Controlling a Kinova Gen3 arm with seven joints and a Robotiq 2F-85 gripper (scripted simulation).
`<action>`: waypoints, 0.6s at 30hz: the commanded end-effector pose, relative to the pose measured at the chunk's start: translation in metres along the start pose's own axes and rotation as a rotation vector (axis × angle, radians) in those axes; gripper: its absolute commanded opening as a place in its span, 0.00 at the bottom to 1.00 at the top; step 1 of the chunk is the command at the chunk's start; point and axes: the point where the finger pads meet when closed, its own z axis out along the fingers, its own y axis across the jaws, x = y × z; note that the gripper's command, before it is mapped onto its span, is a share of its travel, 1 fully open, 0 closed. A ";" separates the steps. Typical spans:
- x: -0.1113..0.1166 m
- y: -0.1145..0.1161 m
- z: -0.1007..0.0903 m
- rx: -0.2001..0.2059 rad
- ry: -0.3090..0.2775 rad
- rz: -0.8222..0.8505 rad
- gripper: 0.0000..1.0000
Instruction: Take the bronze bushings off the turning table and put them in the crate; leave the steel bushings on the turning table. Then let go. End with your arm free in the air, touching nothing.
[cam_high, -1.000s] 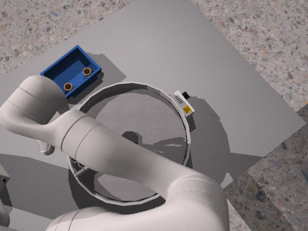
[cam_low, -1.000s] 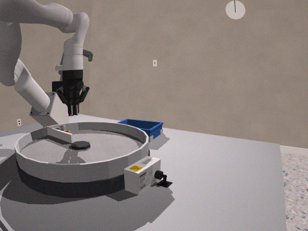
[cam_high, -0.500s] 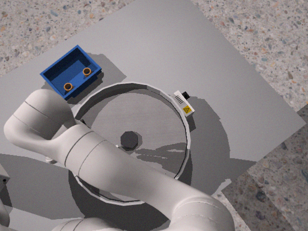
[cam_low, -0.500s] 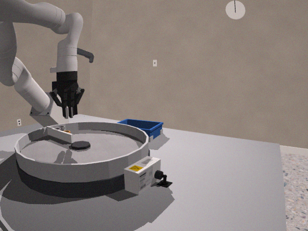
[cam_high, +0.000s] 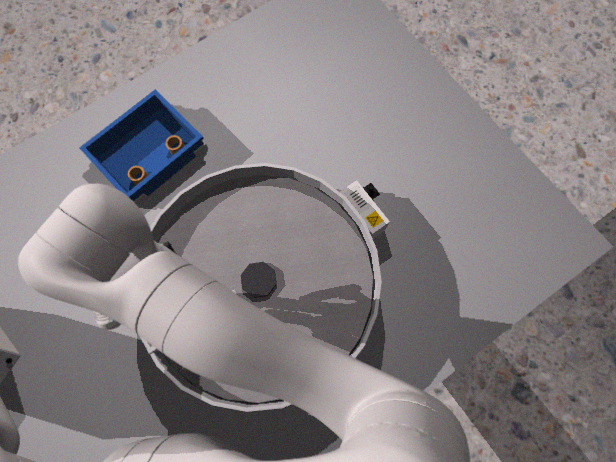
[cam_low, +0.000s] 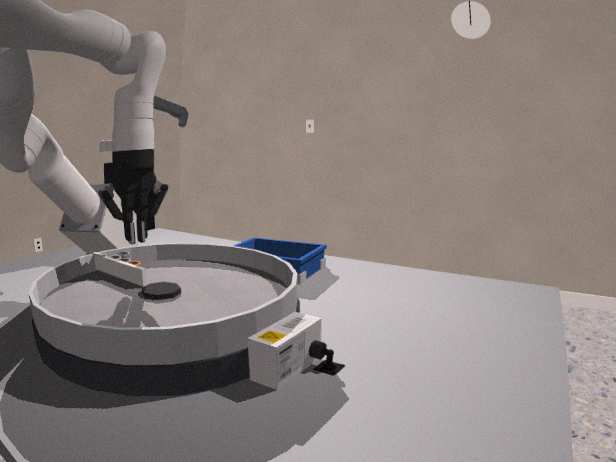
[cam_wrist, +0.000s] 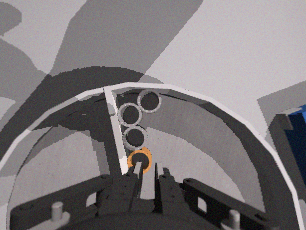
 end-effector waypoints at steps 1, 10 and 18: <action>0.000 0.000 0.005 0.000 0.000 0.001 0.14; -0.001 -0.001 0.014 0.001 0.000 0.003 0.14; -0.001 -0.001 0.020 0.001 0.000 0.004 0.14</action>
